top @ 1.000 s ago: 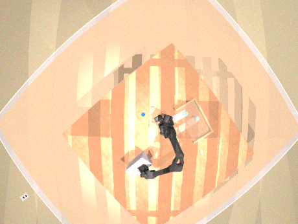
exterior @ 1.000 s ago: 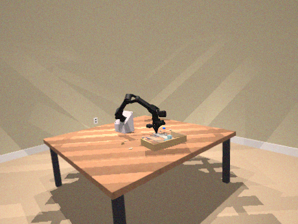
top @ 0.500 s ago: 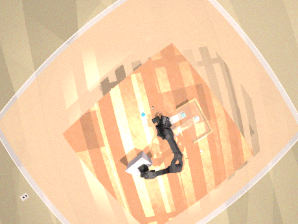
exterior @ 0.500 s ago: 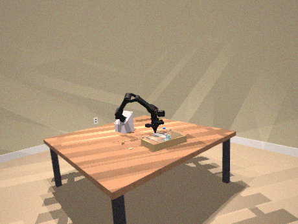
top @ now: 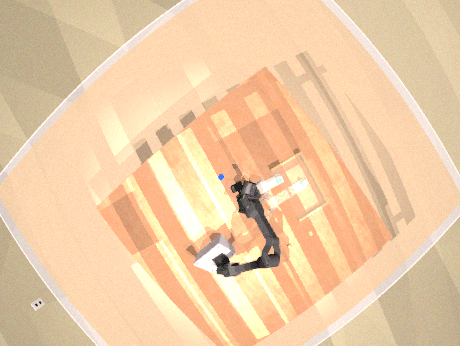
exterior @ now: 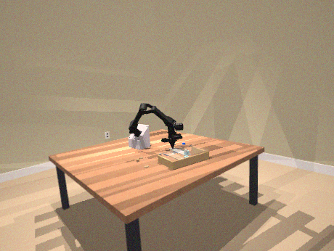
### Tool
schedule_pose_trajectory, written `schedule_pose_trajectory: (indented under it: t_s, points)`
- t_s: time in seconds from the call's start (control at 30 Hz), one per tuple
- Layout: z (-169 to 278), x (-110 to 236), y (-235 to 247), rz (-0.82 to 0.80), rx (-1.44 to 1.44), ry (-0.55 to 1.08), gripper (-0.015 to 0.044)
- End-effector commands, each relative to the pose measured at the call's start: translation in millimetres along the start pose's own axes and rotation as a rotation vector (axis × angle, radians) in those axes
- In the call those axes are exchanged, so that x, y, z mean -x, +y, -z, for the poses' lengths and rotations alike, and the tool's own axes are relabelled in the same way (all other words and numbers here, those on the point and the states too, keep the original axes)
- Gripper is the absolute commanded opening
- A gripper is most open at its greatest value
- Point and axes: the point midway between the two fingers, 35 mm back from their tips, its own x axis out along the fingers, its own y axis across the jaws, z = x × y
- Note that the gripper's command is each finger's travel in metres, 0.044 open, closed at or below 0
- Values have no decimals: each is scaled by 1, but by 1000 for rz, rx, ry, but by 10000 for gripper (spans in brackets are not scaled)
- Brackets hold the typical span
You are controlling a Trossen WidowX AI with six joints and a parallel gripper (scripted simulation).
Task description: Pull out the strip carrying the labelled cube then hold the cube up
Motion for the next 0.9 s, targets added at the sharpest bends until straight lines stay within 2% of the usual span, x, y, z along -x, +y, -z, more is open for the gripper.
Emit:
schedule_pose_trajectory:
  t_s: [0.0, 0.87]
  points:
    - [13, -5, -3, 3, 5, 30, 0]
    - [55, -3, -4, 2, 6, 31, 0]
